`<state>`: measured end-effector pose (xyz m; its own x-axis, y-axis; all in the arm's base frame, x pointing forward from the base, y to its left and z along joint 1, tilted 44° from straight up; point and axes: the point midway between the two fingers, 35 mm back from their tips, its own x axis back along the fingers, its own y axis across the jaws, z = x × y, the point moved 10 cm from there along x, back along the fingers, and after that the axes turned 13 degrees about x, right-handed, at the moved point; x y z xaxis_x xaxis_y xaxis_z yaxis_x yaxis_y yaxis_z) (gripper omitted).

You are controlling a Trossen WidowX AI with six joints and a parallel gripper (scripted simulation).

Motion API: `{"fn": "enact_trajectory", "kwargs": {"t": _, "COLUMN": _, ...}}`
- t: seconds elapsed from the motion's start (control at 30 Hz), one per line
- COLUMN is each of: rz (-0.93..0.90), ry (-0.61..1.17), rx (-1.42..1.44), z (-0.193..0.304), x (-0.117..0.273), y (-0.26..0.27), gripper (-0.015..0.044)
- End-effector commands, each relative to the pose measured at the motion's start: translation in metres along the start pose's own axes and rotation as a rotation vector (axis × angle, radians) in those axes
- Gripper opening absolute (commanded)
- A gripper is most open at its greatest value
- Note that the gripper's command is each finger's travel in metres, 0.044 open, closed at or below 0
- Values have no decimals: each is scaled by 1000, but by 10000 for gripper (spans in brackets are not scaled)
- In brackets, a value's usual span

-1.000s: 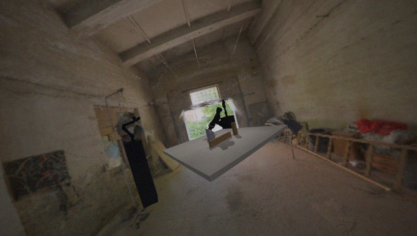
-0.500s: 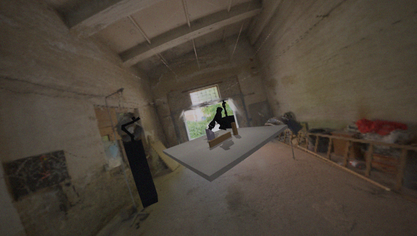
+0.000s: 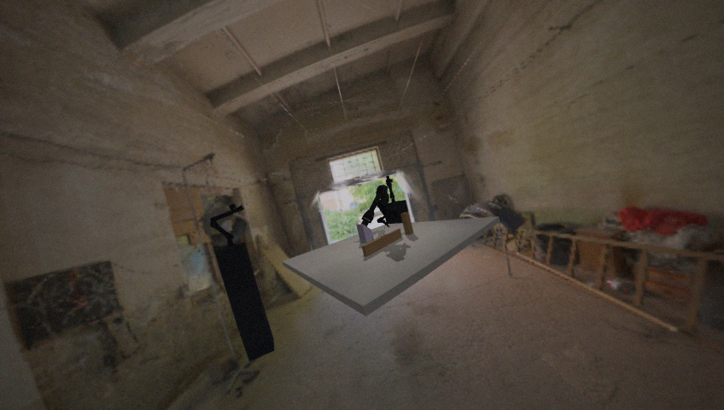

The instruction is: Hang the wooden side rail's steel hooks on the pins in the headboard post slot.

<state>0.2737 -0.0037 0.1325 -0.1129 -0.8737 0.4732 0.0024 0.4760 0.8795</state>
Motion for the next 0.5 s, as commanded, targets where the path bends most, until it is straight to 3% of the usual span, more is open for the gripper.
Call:
{"fn": "enact_trajectory", "kwargs": {"t": 0.0, "rz": 349, "ry": 22, "rx": -890, "z": -29, "x": 7, "y": 23, "gripper": 440}}
{"fn": "enact_trajectory", "kwargs": {"t": 0.47, "rz": 380, "ry": 9, "rx": -984, "z": -31, "x": 8, "y": 25, "gripper": 440}}
